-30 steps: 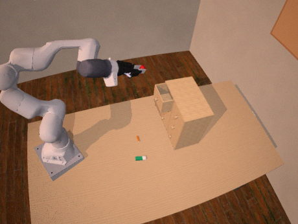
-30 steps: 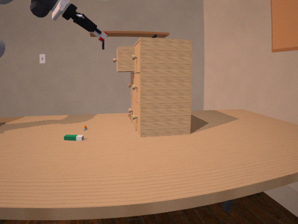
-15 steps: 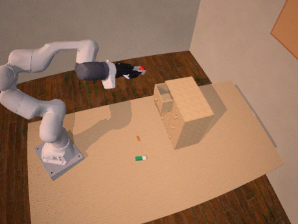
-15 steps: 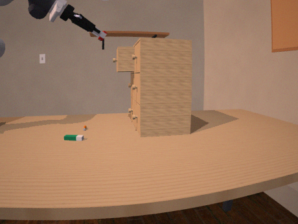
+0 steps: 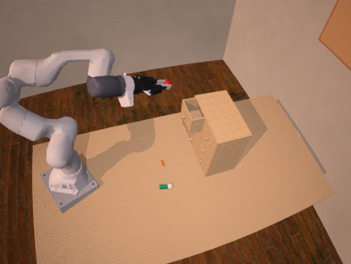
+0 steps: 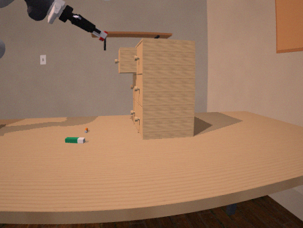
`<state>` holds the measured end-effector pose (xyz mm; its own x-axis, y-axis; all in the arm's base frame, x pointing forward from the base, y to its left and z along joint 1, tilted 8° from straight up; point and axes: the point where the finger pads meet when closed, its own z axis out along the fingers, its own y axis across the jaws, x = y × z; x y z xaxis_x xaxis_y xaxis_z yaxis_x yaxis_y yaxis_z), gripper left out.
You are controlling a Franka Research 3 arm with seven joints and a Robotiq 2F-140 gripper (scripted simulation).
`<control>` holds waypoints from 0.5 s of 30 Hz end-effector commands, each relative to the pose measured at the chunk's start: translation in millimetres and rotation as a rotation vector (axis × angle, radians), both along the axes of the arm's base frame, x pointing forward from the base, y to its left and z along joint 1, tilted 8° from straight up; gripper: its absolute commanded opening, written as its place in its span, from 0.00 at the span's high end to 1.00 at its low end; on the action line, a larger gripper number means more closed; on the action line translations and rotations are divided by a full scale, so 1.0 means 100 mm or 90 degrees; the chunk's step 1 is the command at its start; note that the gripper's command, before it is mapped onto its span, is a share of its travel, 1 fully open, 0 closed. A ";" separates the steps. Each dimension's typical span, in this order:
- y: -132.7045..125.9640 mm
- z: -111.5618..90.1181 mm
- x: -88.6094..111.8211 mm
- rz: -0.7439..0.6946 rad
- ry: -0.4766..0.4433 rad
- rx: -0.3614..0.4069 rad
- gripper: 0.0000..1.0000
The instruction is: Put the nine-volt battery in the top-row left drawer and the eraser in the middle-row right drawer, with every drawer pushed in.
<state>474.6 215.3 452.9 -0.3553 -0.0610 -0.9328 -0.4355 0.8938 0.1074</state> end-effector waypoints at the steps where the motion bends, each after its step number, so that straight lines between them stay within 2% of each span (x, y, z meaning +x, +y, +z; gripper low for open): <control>1: -0.02 0.00 0.00 0.000 -0.008 -0.011 0.86; 8: -0.02 0.00 0.00 0.000 -0.008 -0.011 0.86; 9: -0.15 -0.03 -0.03 -0.023 -0.027 -0.007 0.86; 15: -0.15 -0.03 -0.03 -0.023 -0.027 -0.007 0.86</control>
